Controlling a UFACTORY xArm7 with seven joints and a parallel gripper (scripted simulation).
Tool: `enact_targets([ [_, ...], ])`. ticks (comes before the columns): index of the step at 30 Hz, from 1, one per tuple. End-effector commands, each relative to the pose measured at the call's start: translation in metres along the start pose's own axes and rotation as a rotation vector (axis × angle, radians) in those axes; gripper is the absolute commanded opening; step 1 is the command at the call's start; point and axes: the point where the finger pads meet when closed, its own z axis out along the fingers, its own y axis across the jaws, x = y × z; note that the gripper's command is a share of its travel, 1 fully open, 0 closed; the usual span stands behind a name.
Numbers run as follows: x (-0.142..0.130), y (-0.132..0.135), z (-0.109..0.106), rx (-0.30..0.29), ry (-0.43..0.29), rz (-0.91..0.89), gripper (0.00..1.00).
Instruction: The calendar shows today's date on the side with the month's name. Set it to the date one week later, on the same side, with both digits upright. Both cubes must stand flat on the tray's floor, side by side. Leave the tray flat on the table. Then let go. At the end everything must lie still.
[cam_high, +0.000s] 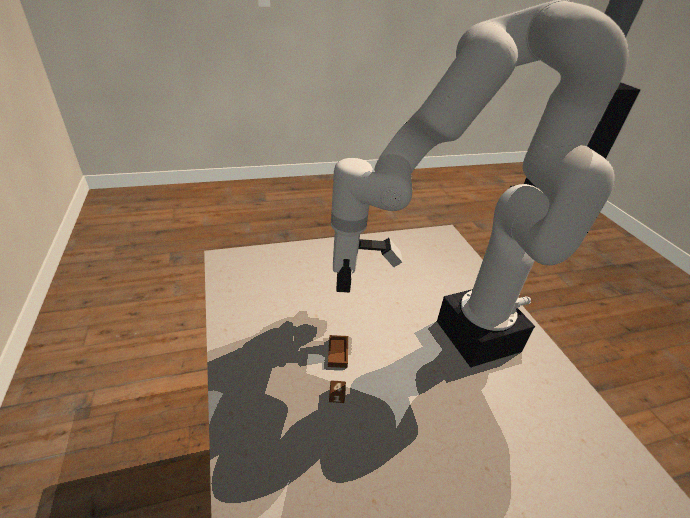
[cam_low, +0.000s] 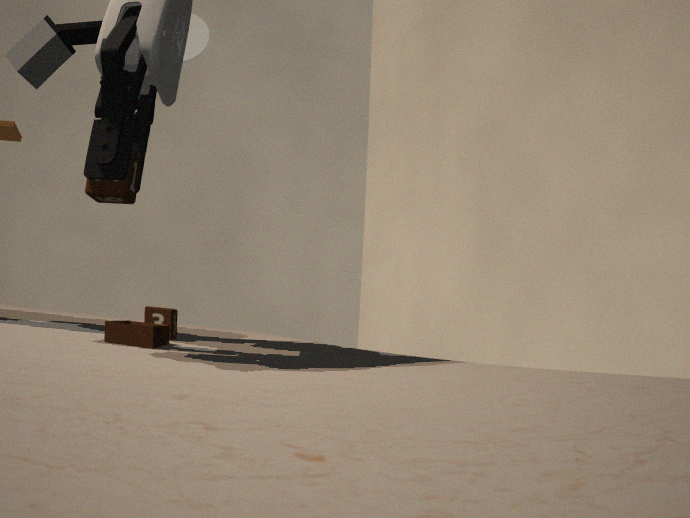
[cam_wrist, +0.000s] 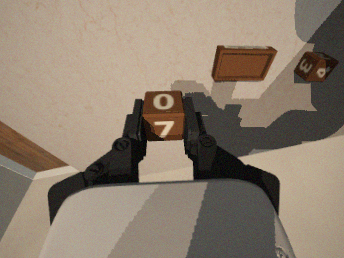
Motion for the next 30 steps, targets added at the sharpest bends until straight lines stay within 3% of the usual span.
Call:
enact_targets([
  [1, -0.001, 0.000, -0.001, 0.001, -0.003, 0.001, 0.29],
  [12, -0.001, 0.000, 0.009, 0.001, -0.003, 0.002, 0.29],
  [30, -0.002, 0.001, 0.079, 0.001, -0.003, 0.002, 0.29],
])
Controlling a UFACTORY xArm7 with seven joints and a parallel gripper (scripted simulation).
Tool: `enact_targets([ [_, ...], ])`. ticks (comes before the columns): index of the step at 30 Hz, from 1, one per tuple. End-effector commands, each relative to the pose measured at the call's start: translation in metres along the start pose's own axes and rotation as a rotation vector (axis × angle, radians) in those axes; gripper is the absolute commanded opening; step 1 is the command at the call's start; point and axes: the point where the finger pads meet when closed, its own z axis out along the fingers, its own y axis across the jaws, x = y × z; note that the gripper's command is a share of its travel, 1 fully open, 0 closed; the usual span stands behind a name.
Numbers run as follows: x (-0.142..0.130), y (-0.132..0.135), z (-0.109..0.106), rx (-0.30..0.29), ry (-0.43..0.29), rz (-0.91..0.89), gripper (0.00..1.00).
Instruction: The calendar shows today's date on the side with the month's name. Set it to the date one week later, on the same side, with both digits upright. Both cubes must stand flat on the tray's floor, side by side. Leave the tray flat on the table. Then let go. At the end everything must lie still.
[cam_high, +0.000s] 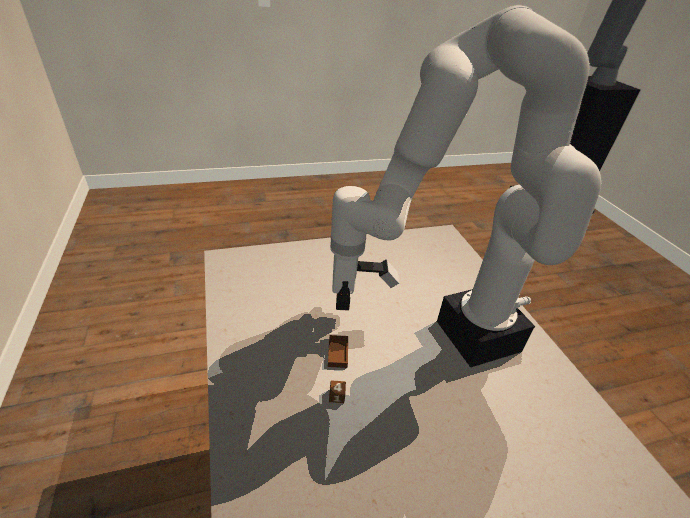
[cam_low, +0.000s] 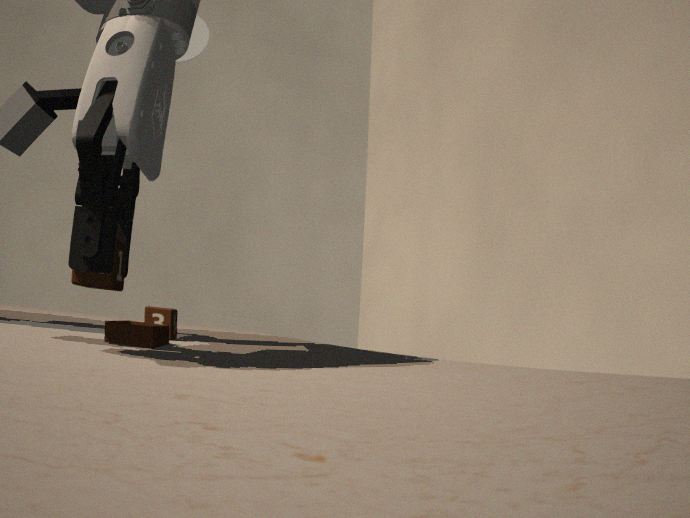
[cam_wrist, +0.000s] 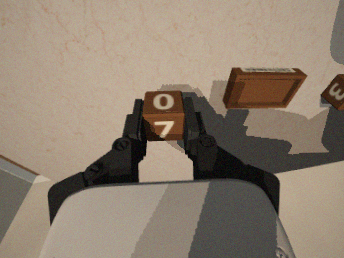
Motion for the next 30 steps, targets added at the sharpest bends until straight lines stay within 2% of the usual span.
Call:
enact_targets([
  [1, -0.004, 0.001, 0.023, -0.012, -0.008, -0.001, 0.29],
  [6, -0.004, 0.001, 0.034, -0.012, -0.008, -0.001, 0.29],
  [30, -0.004, 0.001, 0.036, -0.012, -0.008, -0.001, 0.29],
])
